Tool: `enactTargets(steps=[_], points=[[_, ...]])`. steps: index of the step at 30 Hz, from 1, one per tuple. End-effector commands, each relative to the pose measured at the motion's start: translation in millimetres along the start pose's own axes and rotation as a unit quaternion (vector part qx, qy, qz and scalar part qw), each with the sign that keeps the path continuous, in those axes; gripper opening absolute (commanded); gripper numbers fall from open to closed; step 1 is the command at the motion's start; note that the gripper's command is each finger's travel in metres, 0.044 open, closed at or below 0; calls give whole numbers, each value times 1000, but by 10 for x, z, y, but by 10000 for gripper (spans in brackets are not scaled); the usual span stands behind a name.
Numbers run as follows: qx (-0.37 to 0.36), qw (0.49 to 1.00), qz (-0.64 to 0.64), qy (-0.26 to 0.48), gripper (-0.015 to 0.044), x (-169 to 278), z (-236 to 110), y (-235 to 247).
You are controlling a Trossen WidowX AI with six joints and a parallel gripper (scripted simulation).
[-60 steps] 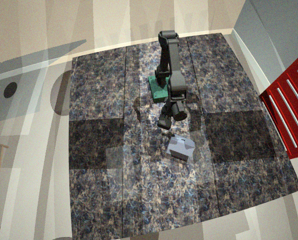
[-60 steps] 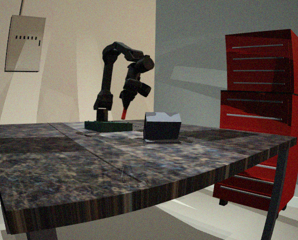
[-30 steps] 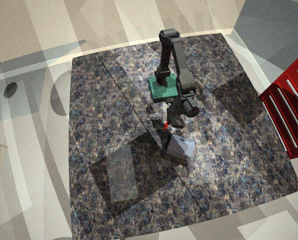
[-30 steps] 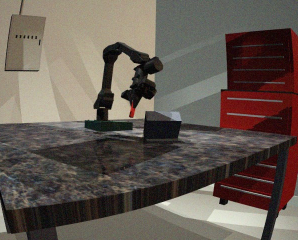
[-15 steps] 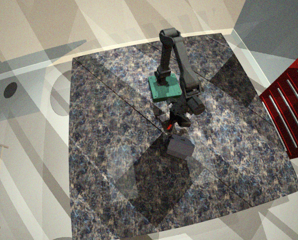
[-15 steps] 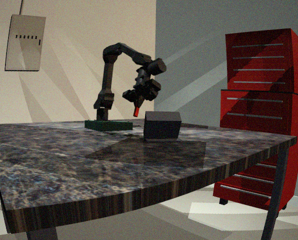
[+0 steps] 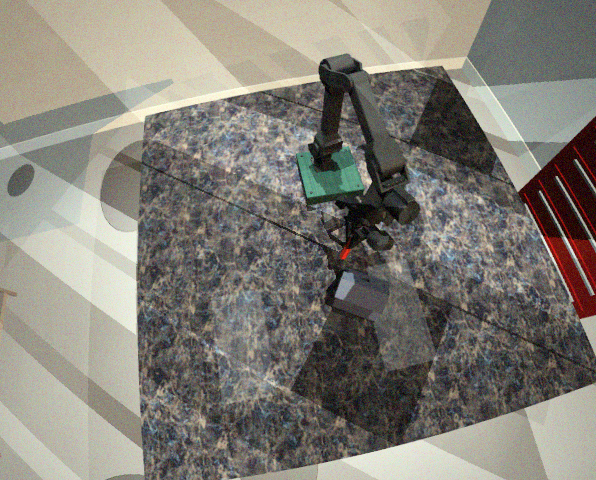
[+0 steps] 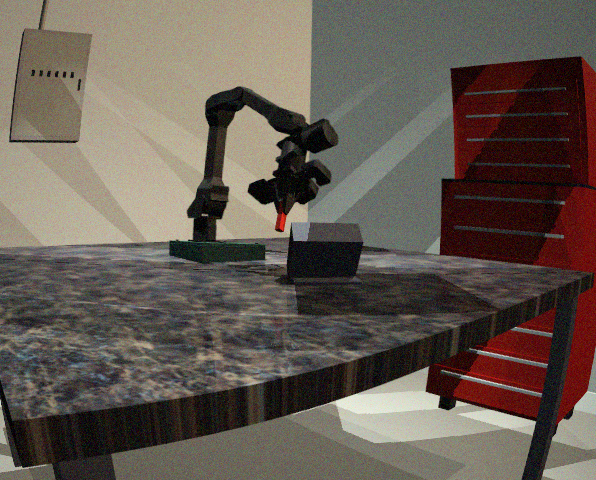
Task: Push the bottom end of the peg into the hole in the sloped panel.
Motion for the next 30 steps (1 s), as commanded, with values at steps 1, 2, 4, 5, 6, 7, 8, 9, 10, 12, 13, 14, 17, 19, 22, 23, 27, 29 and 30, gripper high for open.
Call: enactTargets(steps=[1,2,4,5,6,7,8,9,10,12,13,14,17,19,22,23,27,29,30], points=[[7,1000,-26,6,0,-60,-17,15],[9,999,-31,8,0,-71,-23,13],[13,999,-41,10,0,-92,-35,9],[15,999,-46,12,0,-103,-41,8],[17,998,-51,13,0,-113,-47,6],[19,998,-56,14,0,-124,-54,4],[21,998,-61,16,0,-135,-60,2],[23,997,-66,17,0,-145,-66,1],[25,997,-71,18,0,-156,-72,-1],[30,996,-81,21,0,-177,-85,-3],[32,996,-86,22,0,-187,-91,-5],[34,995,-91,24,0,-198,-98,-6],[40,993,-105,28,0,-229,-117,-10],[44,992,-115,31,0,-250,-130,-12],[50,990,-129,35,0,-282,-150,-14],[52,989,-134,37,0,-292,-156,-15],[60,986,-153,42,0,-334,-183,-17],[63,984,-162,45,0,-355,-197,-18],[65,983,-166,47,0,-365,-203,-19]])
Point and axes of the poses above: the point midway between the two fingers, 35 mm back from their tips, its own z axis out along the fingers, its own y axis across the jaws, x = y × z, the point moved 5 cm from there along -z, back along the fingers, and after that the axes turned 1 degree about -z, right-handed, at the moved point
